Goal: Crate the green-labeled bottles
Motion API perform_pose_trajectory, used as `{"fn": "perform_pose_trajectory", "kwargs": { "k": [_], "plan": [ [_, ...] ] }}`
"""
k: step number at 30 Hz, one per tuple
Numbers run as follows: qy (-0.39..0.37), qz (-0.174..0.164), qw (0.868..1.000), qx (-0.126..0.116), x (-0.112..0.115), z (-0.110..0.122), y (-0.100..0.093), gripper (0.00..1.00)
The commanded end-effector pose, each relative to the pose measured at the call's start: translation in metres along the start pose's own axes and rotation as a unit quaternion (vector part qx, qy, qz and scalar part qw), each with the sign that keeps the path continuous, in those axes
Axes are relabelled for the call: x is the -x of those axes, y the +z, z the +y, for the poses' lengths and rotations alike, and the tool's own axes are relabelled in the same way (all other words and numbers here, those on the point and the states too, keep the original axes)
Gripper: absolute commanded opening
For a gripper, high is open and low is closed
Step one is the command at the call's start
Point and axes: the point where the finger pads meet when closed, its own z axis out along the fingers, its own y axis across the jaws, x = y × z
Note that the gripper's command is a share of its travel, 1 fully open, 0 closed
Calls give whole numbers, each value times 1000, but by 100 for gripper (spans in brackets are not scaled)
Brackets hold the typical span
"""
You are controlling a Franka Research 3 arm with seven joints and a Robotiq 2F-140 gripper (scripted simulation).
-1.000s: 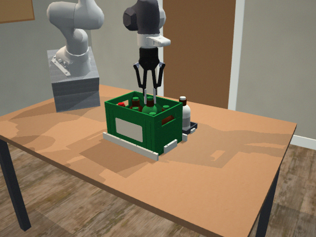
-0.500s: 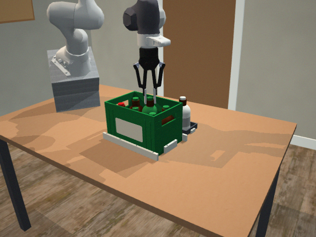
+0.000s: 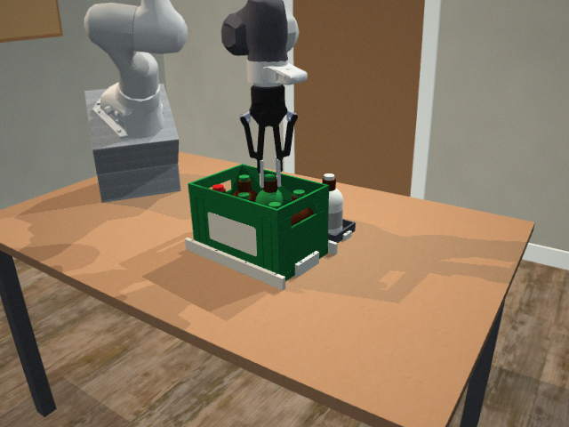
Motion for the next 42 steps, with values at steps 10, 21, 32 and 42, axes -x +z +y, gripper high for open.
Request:
{"fn": "perform_pose_trajectory", "kwargs": {
  "k": [10, 21, 32, 42],
  "plan": [
    [-3, 3, 1000, -1, -2, -2, 0, 0],
    [-3, 3, 1000, -1, -2, -2, 3, 0],
    [-3, 3, 1000, -1, -2, -2, 7, 0],
    [-3, 3, 1000, -1, -2, -2, 11, 0]
  ]
}}
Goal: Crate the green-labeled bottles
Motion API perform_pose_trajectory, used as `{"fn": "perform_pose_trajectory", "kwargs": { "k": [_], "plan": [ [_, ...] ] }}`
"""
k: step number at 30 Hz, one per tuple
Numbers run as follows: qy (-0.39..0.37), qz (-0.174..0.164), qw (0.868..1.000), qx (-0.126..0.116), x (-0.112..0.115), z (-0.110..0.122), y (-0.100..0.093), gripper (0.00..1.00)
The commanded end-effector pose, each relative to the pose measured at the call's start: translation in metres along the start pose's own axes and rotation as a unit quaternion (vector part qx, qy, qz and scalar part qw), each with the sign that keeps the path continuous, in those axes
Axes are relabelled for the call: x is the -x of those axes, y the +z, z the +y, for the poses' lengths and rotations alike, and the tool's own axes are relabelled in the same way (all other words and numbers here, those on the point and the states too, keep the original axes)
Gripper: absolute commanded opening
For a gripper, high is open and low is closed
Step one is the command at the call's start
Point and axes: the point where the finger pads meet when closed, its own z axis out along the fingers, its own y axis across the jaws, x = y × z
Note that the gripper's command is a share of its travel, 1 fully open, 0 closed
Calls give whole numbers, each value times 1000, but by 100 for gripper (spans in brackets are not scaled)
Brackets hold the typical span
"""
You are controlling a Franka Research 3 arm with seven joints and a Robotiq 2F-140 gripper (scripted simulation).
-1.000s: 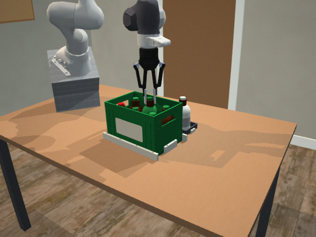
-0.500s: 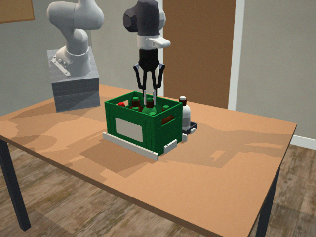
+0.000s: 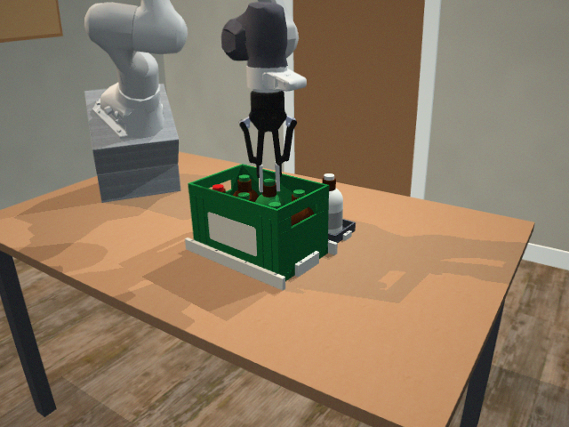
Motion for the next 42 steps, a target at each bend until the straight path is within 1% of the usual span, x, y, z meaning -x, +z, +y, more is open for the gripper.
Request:
{"fn": "perform_pose_trajectory", "kwargs": {
  "k": [1, 16, 42],
  "plan": [
    [-4, 6, 1000, -4, -3, -4, -1, 0],
    [-4, 6, 1000, -4, -4, -4, 4, 0],
    [-4, 6, 1000, -4, -4, -4, 6, 0]
  ]
}}
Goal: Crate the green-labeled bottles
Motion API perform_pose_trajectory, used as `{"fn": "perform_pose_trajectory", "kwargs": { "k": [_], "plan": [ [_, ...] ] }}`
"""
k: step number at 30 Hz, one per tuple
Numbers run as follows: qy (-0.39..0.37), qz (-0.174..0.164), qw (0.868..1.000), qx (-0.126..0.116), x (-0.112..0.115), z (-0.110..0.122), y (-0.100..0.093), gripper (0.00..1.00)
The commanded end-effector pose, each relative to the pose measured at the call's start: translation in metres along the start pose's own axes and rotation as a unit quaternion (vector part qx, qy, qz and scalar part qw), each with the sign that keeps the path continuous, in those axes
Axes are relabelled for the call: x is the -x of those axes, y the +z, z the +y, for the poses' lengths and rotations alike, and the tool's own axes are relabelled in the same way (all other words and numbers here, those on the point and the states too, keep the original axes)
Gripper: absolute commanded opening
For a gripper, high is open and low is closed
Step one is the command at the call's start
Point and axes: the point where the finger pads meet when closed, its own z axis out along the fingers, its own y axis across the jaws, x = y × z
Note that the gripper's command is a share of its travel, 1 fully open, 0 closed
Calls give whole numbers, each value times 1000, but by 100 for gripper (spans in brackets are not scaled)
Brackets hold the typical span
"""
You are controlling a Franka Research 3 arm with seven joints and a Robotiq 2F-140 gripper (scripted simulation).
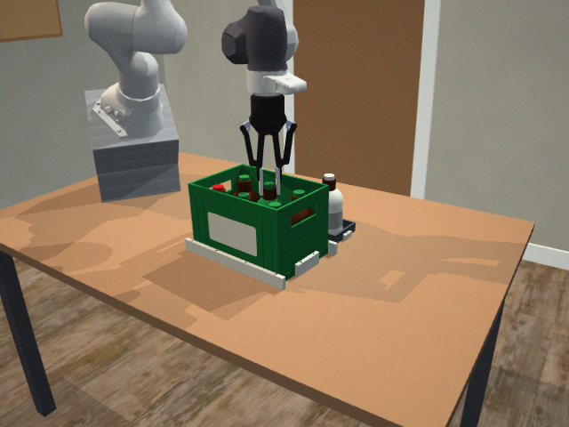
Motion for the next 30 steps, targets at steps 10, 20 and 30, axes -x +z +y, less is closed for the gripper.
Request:
{"fn": "perform_pose_trajectory", "kwargs": {
  "k": [10, 20, 30],
  "plan": [
    [-4, 4, 1000, -3, -3, -4, -2, 0],
    [-4, 4, 1000, -3, -3, -4, -2, 0],
    [-4, 4, 1000, -3, -3, -4, -2, 38]
  ]
}}
